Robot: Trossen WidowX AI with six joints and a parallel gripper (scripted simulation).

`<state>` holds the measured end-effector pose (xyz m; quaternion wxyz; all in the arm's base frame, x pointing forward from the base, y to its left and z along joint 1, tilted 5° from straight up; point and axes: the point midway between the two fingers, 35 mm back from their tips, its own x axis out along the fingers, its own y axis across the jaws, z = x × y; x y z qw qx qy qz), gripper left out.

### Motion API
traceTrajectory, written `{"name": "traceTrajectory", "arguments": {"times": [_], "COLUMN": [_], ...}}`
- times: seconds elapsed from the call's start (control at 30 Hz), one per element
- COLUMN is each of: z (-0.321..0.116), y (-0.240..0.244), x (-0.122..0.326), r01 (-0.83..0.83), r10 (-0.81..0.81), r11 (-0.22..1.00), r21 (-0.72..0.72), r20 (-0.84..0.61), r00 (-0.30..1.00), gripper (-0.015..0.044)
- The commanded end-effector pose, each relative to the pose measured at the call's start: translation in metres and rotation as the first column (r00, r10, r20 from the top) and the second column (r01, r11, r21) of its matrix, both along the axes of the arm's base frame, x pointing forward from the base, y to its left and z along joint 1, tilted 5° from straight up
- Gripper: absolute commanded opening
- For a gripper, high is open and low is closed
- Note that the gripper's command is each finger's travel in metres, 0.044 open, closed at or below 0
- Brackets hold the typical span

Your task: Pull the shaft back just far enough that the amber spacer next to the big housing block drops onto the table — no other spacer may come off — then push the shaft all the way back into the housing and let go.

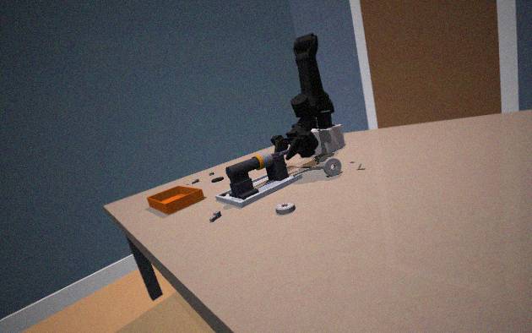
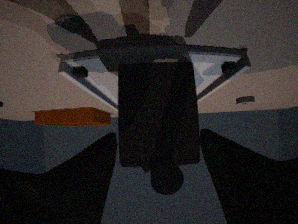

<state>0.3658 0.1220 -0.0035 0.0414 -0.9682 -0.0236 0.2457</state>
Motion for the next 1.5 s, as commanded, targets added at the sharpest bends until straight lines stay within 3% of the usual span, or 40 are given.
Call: {"name": "traceTrajectory", "arguments": {"times": [0.0,0.17,0.4,1.47], "z": [0.000,0.000,0.000,-0.001], "y": [0.000,0.000,0.000,-0.001], "x": [0.000,0.000,0.000,-0.018], "r01": [0.000,0.000,-0.001,-0.004], "r10": [0.000,0.000,0.001,0.004], "r11": [1.000,1.000,1.000,1.000], "r21": [0.000,0.000,0.000,-0.001], "r20": [0.000,0.000,0.000,0.001], "r00": [1.000,1.000,1.000,1.000], "gripper": [0.0177,0.0046,0.0000,0.0000]}}
